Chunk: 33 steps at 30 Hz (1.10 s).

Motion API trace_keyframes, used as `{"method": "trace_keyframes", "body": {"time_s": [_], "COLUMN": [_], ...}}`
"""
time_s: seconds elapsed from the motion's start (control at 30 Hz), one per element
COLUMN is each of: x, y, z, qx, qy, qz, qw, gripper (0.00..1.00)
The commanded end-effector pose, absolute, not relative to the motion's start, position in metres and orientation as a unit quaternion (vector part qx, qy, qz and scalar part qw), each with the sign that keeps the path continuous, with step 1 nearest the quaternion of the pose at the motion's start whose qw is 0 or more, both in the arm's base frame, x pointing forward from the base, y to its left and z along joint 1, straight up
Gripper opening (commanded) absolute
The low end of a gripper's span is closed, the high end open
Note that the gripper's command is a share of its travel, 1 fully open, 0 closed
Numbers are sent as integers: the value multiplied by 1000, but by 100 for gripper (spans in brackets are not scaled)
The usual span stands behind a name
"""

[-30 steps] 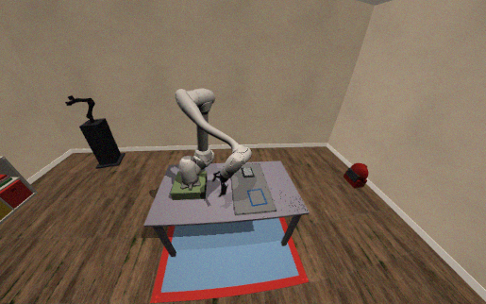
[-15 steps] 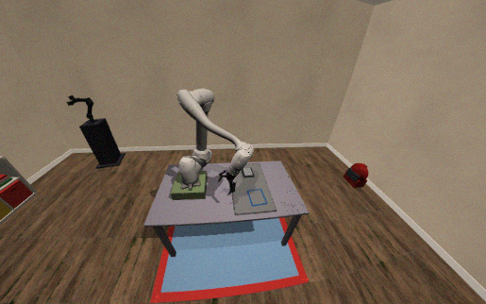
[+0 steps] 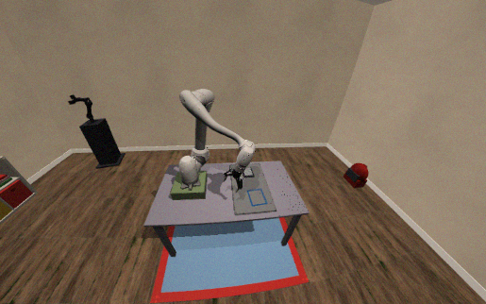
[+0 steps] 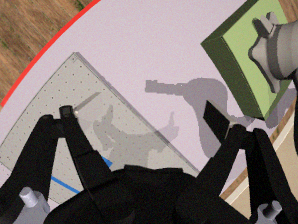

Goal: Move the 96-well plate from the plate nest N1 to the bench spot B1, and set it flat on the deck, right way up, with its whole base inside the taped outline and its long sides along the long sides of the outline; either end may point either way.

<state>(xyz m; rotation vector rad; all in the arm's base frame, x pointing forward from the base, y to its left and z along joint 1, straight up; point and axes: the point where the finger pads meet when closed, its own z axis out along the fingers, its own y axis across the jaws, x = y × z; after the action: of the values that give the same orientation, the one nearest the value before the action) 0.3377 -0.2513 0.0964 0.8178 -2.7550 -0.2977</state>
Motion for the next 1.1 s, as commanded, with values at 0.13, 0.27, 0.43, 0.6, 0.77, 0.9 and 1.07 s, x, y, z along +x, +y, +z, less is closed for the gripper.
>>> {"method": "trace_keyframes", "body": {"time_s": [0.13, 0.27, 0.43, 0.6, 0.77, 0.9, 1.07], "x": [368, 385, 403, 419, 440, 455, 467], "y": [-239, -231, -222, -211, -198, -186, -177], "z": [90, 86, 82, 78, 74, 70, 68], "qx": [312, 333, 348, 385, 385, 434, 434], "qy": [-938, -932, -928, -915, -915, -895, -895], "qz": [-93, -86, -82, -72, -72, -57, -57], "qw": [117, 112, 107, 97, 97, 82, 82], "gripper": [100, 100, 100, 100, 100, 100, 100]}}
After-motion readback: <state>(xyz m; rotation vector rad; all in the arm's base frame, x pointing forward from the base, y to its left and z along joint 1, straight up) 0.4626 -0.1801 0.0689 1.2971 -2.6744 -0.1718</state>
